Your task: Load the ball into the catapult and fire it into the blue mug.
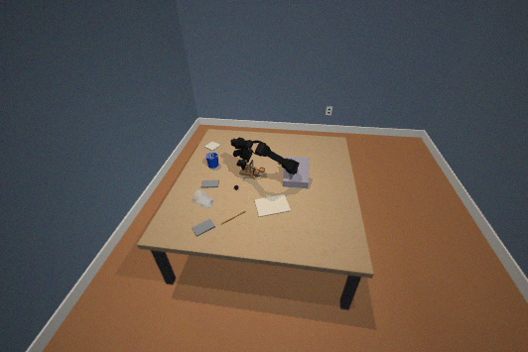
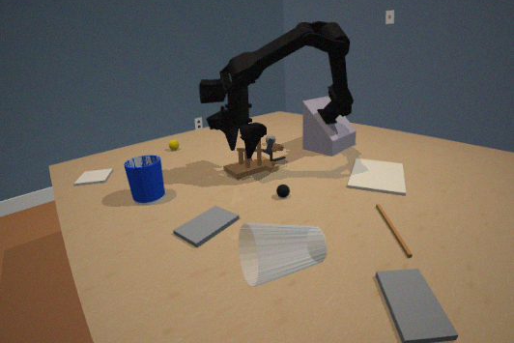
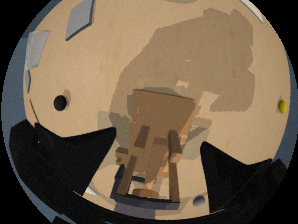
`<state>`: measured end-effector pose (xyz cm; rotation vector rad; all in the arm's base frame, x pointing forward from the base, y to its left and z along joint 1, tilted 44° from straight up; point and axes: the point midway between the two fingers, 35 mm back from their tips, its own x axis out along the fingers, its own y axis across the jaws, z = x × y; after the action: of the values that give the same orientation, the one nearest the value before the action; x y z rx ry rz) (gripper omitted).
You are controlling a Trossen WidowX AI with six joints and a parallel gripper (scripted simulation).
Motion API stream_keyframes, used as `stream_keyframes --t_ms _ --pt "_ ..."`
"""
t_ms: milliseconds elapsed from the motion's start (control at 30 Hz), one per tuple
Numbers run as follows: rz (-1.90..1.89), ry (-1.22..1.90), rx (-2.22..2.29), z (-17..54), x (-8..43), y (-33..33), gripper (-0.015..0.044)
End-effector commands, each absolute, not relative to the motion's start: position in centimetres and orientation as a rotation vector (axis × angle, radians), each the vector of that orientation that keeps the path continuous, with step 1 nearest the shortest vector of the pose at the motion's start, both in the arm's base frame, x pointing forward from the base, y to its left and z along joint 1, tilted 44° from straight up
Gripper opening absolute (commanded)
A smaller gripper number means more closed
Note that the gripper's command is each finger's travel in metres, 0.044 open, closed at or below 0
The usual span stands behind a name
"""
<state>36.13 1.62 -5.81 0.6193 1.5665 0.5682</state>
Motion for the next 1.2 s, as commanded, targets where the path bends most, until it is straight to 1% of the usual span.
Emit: stream_keyframes --t_ms 0,500,900,1067,1167 --pt "0.571 1.576 0.628 -6.6 35.9 2.3 0.044" --pt "0.572 1.576 0.63 -7.6 35.7 3.4 0.044" --pt "0.572 1.57 0.621 -7.4 35.8 3.2 0.0125" --pt "0.572 1.57 0.621 -7.4 35.8 3.2 0.0092" --pt "0.569 1.571 0.62 -5.6 36.1 1.5 0.0013"
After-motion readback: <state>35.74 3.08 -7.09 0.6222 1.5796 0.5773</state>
